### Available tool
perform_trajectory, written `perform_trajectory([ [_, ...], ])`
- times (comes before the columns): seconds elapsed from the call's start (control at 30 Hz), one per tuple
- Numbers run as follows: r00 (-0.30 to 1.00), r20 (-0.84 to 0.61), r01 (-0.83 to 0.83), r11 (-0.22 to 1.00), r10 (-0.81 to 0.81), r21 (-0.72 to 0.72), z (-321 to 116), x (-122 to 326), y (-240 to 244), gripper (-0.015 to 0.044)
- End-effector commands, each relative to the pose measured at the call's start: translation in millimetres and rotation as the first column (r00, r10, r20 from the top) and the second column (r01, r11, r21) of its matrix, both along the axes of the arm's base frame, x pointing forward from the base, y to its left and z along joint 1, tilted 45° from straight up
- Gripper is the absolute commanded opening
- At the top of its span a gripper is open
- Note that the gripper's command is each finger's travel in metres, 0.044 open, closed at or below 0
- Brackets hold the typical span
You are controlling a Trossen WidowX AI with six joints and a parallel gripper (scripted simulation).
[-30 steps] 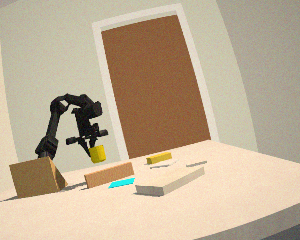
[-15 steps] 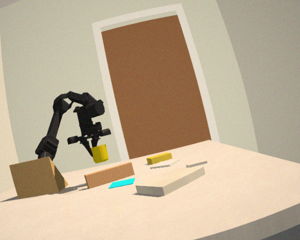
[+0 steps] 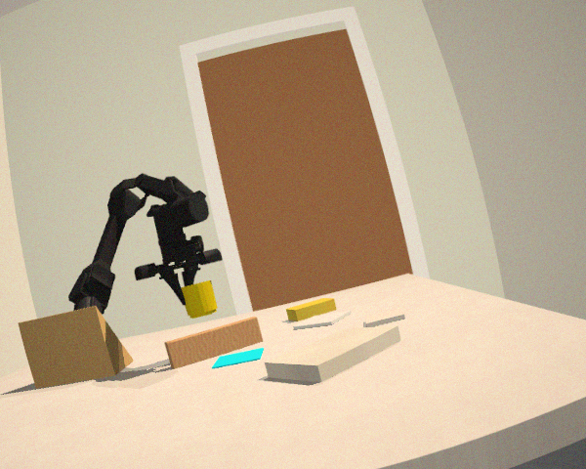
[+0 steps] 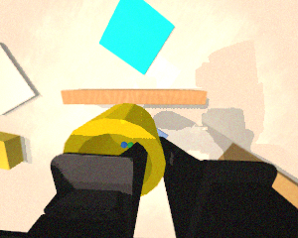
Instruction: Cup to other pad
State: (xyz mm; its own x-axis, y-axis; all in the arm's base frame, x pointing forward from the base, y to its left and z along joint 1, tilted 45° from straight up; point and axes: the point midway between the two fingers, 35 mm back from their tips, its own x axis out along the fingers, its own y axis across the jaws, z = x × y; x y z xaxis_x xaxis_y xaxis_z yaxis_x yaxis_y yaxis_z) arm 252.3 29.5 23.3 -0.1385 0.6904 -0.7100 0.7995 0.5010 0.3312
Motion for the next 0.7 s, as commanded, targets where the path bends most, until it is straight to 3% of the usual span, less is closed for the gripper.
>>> perform_trajectory([
  [0.0,1.0,-0.001,-0.005,1.0,0.005,-0.002,-5.7,4.6,-4.0,0.0],
  [0.67,1.0,0.001,-0.006,1.0,0.006,-0.003,-26.2,29.5,-23.3,0.0],
])
